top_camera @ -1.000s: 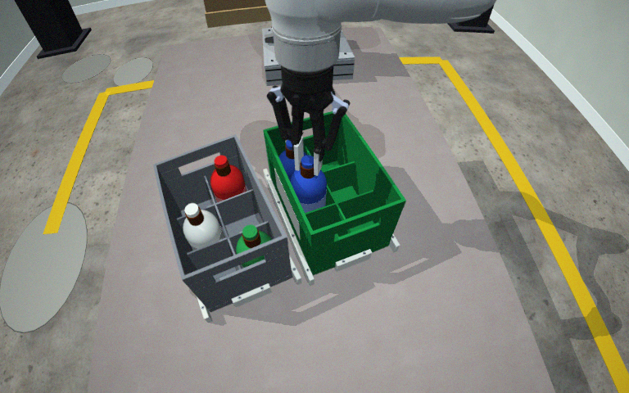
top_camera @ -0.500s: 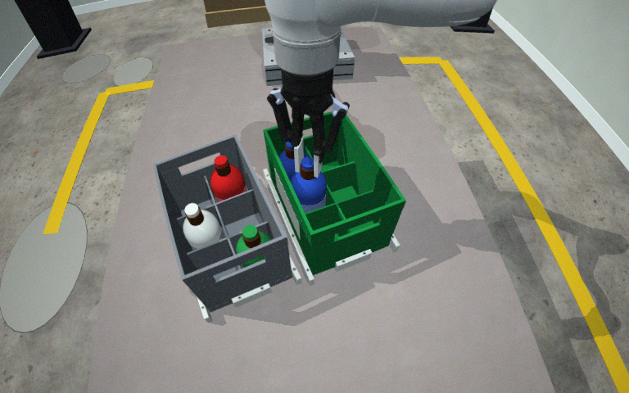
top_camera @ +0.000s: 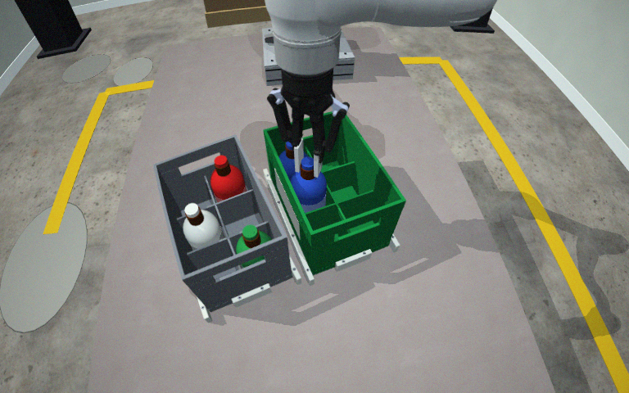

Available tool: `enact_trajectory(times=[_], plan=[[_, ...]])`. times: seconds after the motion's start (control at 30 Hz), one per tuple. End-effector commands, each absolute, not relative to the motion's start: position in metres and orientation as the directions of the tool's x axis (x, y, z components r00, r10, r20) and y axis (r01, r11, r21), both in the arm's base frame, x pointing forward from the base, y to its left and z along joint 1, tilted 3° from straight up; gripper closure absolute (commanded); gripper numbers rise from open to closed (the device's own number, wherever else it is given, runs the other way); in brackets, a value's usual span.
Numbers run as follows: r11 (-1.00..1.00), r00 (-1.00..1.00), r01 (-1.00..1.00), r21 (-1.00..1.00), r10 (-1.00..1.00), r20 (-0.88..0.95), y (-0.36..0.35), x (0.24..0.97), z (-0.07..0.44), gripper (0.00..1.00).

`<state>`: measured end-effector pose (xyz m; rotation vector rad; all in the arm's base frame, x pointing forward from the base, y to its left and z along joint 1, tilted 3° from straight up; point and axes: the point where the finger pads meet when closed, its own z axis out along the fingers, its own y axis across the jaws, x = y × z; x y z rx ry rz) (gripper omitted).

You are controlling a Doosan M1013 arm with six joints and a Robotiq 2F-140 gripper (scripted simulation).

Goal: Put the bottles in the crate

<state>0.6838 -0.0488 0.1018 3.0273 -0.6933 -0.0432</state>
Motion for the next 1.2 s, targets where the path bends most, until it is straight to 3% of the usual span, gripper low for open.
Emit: enact_trajectory(times=[0.0,1.17], plan=[[-0.9,0.9,-0.434,0.041,-0.435,-0.019,-0.049,0.684,0.102,1.0],[-0.9,0.9,-0.434,0.041,-0.435,-0.019,-0.049,0.683,0.09,1.0]])
